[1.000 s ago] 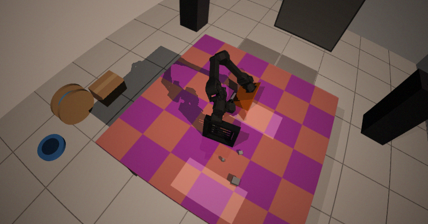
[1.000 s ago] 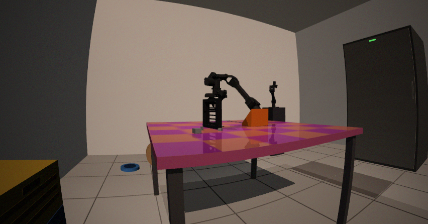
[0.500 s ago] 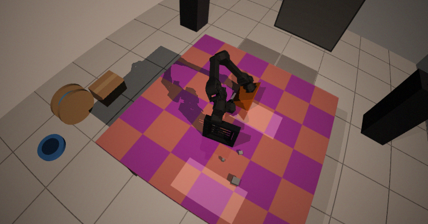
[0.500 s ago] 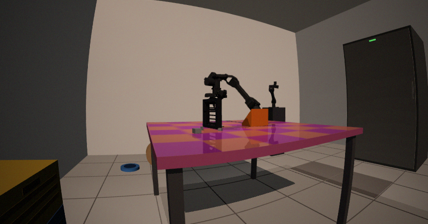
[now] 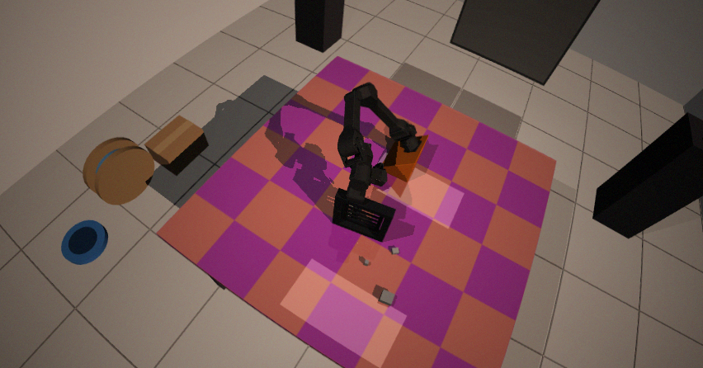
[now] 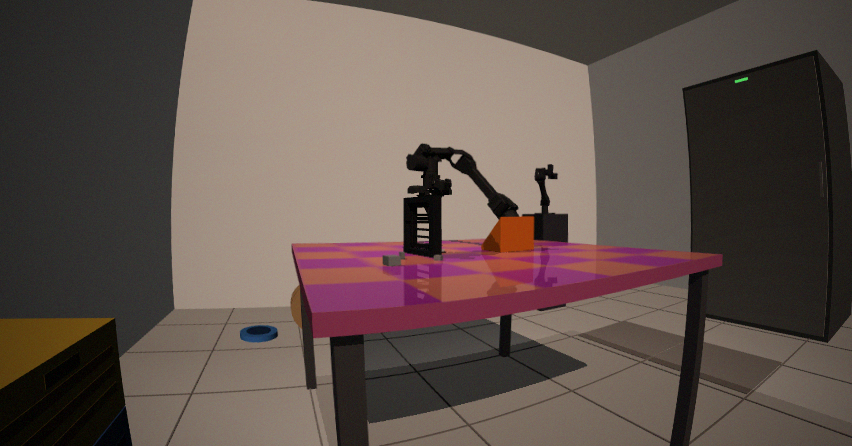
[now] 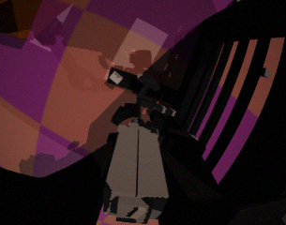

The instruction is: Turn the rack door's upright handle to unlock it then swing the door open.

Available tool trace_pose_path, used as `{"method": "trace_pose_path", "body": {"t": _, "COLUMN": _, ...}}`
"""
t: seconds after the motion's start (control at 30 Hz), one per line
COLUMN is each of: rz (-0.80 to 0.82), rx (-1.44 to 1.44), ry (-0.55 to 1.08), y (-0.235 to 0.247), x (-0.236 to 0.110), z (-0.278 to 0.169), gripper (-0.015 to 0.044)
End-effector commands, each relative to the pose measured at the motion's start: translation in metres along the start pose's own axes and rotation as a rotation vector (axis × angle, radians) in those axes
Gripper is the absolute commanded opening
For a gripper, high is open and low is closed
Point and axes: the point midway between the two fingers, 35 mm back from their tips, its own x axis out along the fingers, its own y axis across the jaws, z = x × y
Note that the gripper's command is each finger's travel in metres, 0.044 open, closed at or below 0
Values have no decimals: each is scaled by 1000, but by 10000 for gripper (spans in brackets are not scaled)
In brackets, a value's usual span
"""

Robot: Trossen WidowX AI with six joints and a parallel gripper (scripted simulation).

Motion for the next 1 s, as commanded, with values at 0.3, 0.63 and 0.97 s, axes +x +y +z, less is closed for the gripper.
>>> {"method": "trace_pose_path", "body": {"t": 0.3, "rz": 0, "rx": 11, "ry": -4, "y": 0, "x": 0, "z": 1, "gripper": 22}}
{"method": "trace_pose_path", "body": {"t": 0.63, "rz": 0, "rx": 209, "ry": -4, "y": 6, "x": 0, "z": 6, "gripper": 22}}
{"method": "trace_pose_path", "body": {"t": 0.97, "rz": 1, "rx": 403, "ry": -5, "y": 15, "x": 0, "z": 12, "gripper": 22}}
